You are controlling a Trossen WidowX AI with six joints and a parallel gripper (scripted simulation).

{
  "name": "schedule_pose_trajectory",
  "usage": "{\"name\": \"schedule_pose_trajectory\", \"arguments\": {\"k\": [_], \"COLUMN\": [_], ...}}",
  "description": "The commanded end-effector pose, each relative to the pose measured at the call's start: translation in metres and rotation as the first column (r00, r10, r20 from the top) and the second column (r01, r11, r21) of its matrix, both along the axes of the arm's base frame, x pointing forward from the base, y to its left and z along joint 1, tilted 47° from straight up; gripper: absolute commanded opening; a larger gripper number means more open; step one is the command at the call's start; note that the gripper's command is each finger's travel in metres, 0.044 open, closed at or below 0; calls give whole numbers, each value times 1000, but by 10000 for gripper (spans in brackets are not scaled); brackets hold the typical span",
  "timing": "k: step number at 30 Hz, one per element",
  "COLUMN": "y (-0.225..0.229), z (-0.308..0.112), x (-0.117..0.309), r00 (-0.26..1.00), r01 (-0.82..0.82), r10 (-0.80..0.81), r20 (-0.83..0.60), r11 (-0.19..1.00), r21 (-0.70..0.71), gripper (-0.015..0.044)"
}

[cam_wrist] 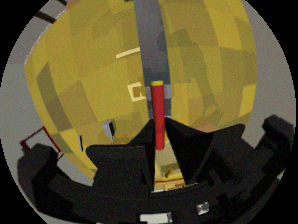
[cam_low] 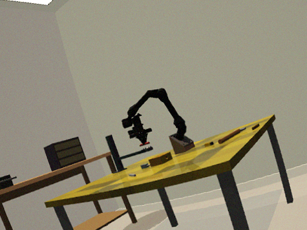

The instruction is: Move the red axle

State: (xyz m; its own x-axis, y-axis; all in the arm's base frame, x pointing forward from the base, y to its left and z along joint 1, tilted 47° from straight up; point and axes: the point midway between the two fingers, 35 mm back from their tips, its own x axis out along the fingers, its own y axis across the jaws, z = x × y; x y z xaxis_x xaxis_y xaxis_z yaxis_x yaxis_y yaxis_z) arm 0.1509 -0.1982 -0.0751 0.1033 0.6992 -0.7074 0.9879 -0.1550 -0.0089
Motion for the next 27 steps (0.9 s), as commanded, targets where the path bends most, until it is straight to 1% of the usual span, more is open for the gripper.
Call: {"name": "schedule_pose_trajectory", "arguments": {"k": [1,21,27], "y": [0,14,12], "z": [-5,-18,-17], "x": [-7,-5,-6], "r00": [1000,1000,1000], "r01": [-11,-13,-18], "r10": [11,13,18], "r20": [5,8,8], "r11": [1000,1000,1000], "r21": [6,6,4], "gripper": [0,0,157]}}
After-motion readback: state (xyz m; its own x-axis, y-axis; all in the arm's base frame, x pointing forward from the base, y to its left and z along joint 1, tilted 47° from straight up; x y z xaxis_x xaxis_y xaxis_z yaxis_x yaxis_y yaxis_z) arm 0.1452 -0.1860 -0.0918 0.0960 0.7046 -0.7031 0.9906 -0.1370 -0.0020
